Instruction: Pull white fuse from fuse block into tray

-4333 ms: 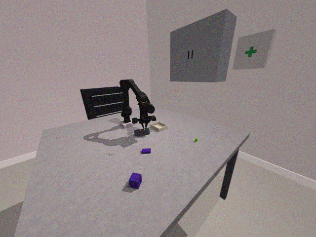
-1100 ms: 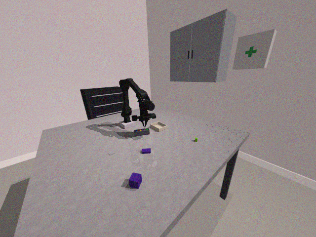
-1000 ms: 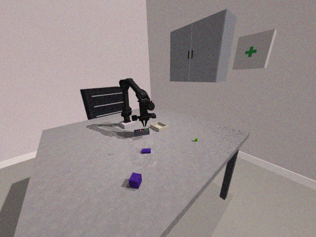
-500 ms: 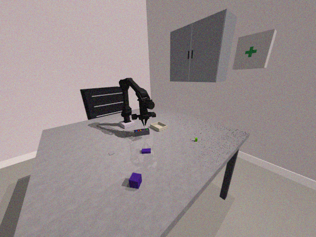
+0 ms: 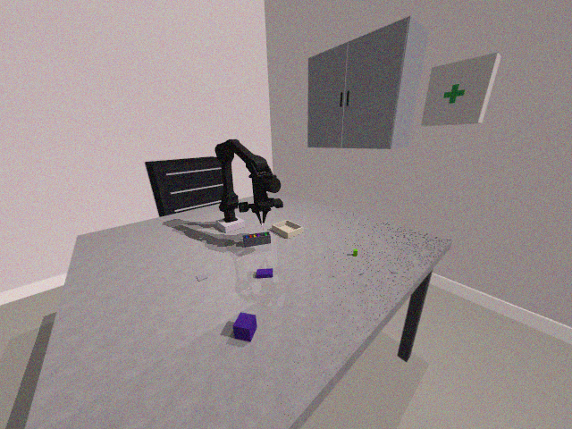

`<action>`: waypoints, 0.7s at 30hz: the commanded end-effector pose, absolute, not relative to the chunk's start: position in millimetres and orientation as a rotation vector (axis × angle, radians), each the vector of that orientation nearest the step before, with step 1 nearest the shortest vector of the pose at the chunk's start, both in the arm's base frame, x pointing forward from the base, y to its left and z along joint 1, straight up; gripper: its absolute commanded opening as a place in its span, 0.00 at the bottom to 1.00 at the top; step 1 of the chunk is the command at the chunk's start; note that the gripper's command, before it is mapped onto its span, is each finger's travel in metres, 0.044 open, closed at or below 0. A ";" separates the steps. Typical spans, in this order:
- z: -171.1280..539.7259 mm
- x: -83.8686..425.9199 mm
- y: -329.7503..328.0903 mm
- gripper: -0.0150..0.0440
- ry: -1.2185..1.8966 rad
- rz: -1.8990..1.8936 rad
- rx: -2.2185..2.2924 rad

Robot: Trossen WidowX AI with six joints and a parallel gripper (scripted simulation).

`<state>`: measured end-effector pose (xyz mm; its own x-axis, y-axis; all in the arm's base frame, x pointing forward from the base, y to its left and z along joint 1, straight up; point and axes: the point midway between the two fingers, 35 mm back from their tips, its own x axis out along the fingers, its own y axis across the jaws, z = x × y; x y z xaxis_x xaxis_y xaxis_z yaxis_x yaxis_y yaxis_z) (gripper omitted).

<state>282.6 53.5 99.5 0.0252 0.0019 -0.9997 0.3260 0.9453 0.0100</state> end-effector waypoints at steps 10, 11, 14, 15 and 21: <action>101.7 282.1 114.8 0.25 1.530 -0.250 0.268; 101.7 281.4 120.2 0.25 1.530 -0.250 0.268; 101.8 278.6 136.4 0.25 1.531 -0.249 0.269; 101.9 277.5 141.7 0.25 1.531 -0.248 0.270; 101.9 268.5 174.1 0.25 1.533 -0.246 0.272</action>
